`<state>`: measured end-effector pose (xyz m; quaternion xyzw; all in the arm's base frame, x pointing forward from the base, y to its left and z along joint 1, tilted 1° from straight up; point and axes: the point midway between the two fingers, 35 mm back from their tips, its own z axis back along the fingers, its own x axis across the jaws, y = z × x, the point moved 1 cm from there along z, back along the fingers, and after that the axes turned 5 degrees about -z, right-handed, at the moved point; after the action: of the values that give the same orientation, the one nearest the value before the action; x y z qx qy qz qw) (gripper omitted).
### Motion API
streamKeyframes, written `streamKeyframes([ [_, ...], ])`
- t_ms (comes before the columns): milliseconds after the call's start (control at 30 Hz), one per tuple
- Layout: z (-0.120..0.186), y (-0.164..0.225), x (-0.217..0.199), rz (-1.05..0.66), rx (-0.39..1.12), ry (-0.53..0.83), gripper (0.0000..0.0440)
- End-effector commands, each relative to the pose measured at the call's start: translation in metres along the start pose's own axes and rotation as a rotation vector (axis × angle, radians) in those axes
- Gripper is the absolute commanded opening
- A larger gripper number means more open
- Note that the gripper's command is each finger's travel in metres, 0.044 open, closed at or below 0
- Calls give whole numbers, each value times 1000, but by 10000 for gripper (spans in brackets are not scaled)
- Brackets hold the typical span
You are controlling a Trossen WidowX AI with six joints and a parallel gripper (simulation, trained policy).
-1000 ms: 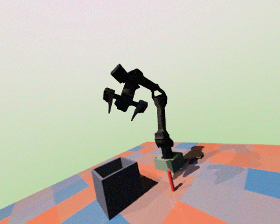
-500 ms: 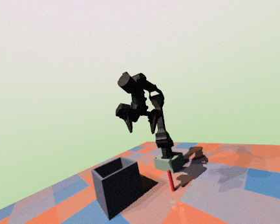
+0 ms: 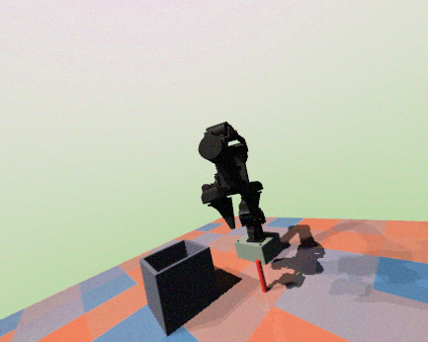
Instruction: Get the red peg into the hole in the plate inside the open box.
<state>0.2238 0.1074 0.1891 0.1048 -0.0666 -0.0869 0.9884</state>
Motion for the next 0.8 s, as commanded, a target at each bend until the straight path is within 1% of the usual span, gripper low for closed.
streamKeyframes([
  [0, -16, -4, -13, 49, -35, 70, 440],
  [400, -61, -23, -39, 159, -126, 208, 440],
  [767, -98, -44, -52, 199, -177, 259, 436],
])
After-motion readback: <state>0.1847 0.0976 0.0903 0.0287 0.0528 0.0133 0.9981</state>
